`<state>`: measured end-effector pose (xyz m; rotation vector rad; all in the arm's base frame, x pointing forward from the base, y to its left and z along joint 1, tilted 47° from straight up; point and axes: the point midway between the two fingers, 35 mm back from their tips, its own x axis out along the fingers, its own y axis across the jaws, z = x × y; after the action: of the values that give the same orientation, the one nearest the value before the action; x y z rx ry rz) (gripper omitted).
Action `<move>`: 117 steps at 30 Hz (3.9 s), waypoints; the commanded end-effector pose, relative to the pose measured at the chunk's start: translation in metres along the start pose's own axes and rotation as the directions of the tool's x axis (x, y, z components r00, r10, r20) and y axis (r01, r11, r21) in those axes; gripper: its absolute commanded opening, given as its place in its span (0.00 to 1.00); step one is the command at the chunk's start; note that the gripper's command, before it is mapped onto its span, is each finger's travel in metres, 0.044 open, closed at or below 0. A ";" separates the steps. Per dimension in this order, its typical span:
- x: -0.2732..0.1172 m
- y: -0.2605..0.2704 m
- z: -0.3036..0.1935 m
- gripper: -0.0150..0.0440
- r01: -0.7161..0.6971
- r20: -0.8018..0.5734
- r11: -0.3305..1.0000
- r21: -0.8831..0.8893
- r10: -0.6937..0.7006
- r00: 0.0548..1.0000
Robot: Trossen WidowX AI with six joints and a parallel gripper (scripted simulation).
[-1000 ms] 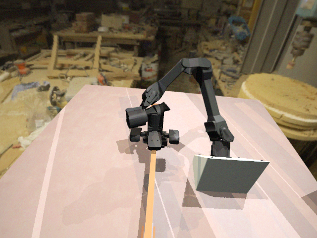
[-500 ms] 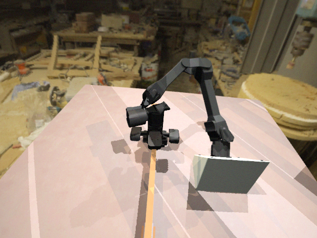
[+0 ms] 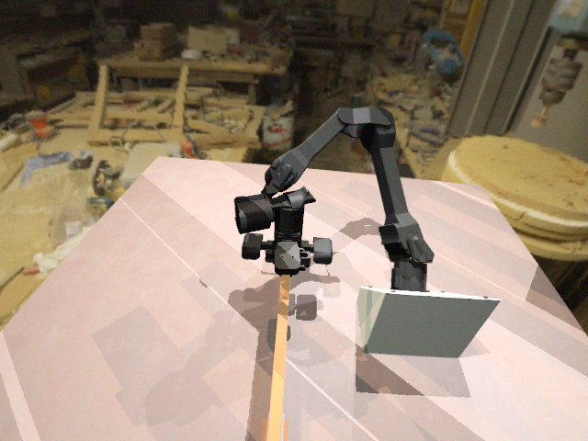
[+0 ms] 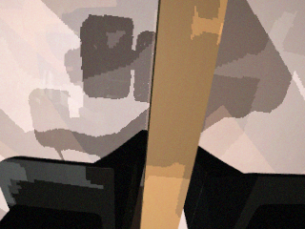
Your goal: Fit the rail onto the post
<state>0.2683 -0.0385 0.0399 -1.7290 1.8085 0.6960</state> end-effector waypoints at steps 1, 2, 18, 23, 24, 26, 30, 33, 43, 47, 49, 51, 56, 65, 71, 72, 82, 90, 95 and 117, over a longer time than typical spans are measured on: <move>-0.001 0.000 -0.002 0.25 0.002 -0.001 1.000 -0.002 -0.002 1.000; -0.001 0.000 -0.002 0.25 0.002 -0.001 1.000 -0.002 -0.002 1.000; 0.000 0.000 -0.007 0.25 0.002 -0.001 1.000 -0.002 -0.002 1.000; 0.000 0.000 -0.009 0.25 0.002 -0.001 1.000 -0.002 -0.002 1.000; 0.000 0.000 -0.009 0.25 0.002 -0.001 1.000 -0.002 -0.002 1.000; 0.000 0.000 -0.010 0.25 0.002 -0.001 1.000 -0.002 -0.002 1.000; -0.001 0.000 -0.011 0.25 0.002 -0.001 1.000 -0.002 -0.002 1.000; -0.001 0.000 -0.012 0.25 0.002 -0.001 1.000 -0.002 -0.002 1.000; -0.001 0.000 -0.015 0.25 0.002 -0.001 1.000 -0.002 -0.002 1.000; -0.001 0.000 -0.017 0.25 0.002 -0.001 1.000 -0.002 -0.002 1.000; -0.001 0.000 -0.017 0.25 0.002 -0.001 1.000 -0.002 -0.002 1.000; 0.000 0.000 -0.018 0.25 0.002 -0.001 1.000 -0.002 -0.002 1.000; 0.000 0.000 -0.019 0.25 0.002 -0.001 1.000 -0.002 -0.002 1.000; -0.001 0.000 -0.022 0.25 0.002 -0.002 1.000 -0.002 -0.002 1.000; -0.001 0.000 -0.024 0.25 0.002 -0.002 1.000 -0.002 -0.002 1.000; -0.001 0.000 -0.025 0.25 0.002 -0.002 1.000 -0.002 -0.002 1.000; -0.001 0.000 -0.028 0.25 0.002 -0.002 1.000 -0.002 -0.002 1.000; -0.001 0.000 -0.030 0.25 0.002 -0.002 1.000 -0.002 -0.002 1.000; -0.001 0.000 -0.032 0.25 0.002 -0.002 1.000 -0.002 -0.002 1.000; 0.000 0.000 -0.031 1.00 0.000 -0.001 1.000 -0.001 0.000 1.000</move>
<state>0.2671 -0.0601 0.0625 -1.7293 1.8089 0.6966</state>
